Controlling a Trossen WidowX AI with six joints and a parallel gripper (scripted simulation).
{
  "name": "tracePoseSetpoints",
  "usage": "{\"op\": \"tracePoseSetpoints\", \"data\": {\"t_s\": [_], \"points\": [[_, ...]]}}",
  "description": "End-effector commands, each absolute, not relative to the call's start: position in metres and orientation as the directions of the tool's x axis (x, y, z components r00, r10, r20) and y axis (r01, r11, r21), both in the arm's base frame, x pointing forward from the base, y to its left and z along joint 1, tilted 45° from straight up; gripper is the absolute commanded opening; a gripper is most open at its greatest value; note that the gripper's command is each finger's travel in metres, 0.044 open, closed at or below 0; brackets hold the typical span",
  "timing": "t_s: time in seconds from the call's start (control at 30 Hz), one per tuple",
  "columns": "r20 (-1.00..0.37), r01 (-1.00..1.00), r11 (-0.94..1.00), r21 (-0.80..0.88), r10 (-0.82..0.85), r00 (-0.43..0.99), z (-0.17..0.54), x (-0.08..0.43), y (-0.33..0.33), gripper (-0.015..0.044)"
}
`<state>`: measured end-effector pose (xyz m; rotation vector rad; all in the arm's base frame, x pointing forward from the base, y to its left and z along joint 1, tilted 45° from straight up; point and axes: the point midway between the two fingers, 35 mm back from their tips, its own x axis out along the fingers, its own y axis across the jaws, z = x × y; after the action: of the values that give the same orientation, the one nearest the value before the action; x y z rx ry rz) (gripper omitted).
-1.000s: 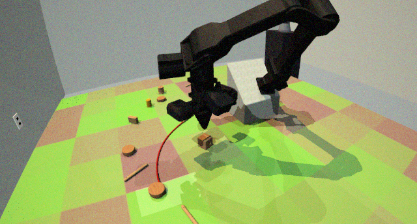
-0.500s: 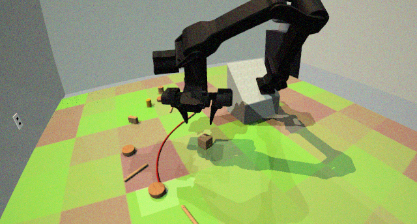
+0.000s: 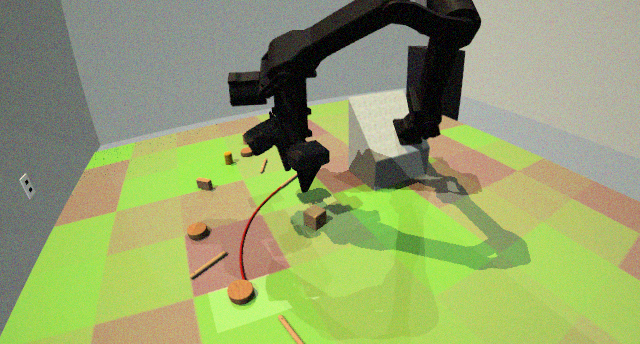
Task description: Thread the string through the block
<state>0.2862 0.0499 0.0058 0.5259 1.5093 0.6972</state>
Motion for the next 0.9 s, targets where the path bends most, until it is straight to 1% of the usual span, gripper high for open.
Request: {"op": "tracePoseSetpoints", "data": {"t_s": [0.0,0.2,0.4,0.53,0.7,0.8,0.87], "points": [[-0.722,0.746,0.513,0.425,0.689,-0.063,-0.022,0.297,0.023,0.0440],[-0.721,0.943,0.279,0.181,0.690,-0.066,-0.032,0.297,0.013,0.0440],[-0.720,0.995,0.000,-0.095,0.691,-0.069,-0.043,0.297,0.003,0.0440],[-0.719,0.945,-0.184,-0.271,0.692,-0.071,-0.050,0.296,-0.003,0.0440],[-0.717,0.791,-0.397,-0.465,0.693,-0.074,-0.058,0.295,-0.011,0.0440],[-0.716,0.662,-0.502,-0.556,0.694,-0.075,-0.062,0.295,-0.014,0.0440],[-0.716,0.634,-0.520,-0.572,0.694,-0.075,-0.062,0.295,-0.015,0.0440]]}}
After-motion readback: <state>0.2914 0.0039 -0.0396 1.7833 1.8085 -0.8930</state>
